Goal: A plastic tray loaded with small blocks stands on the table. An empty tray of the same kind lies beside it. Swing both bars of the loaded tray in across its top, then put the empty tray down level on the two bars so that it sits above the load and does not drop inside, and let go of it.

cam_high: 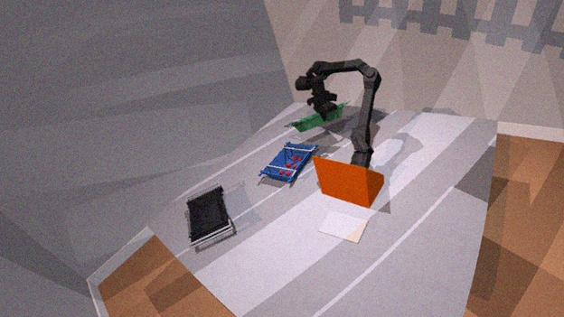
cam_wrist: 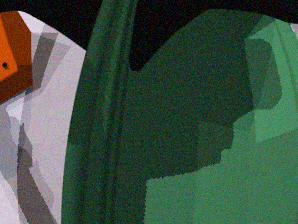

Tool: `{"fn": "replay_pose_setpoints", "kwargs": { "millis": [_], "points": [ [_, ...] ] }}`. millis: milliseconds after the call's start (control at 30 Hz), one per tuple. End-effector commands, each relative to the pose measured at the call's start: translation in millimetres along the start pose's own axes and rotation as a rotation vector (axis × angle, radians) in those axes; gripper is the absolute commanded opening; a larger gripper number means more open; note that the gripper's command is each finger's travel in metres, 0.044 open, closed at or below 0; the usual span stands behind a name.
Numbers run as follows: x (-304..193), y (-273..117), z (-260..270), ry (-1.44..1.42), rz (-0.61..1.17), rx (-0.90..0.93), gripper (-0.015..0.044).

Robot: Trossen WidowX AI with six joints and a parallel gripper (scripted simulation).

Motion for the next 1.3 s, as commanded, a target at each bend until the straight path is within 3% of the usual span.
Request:
{"fn": "replay_pose_setpoints", "kwargs": {
  "millis": [0,1267],
  "points": [
    [-17,-5,6,-0.051,0.006,0.01,0.0],
    [-190,-10,1,-0.508,-0.064,0.01,0.0]
  ]
}}
Point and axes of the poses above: the point midway between the two fingers, 35 mm back from their tips, its own y axis out along the fingers, its own z axis across the jaws, x = y × z, the point moved 9 cm from there along -y, back along the fingers, and after that the axes turned 10 degrees about -y, right-handed, at the moved point
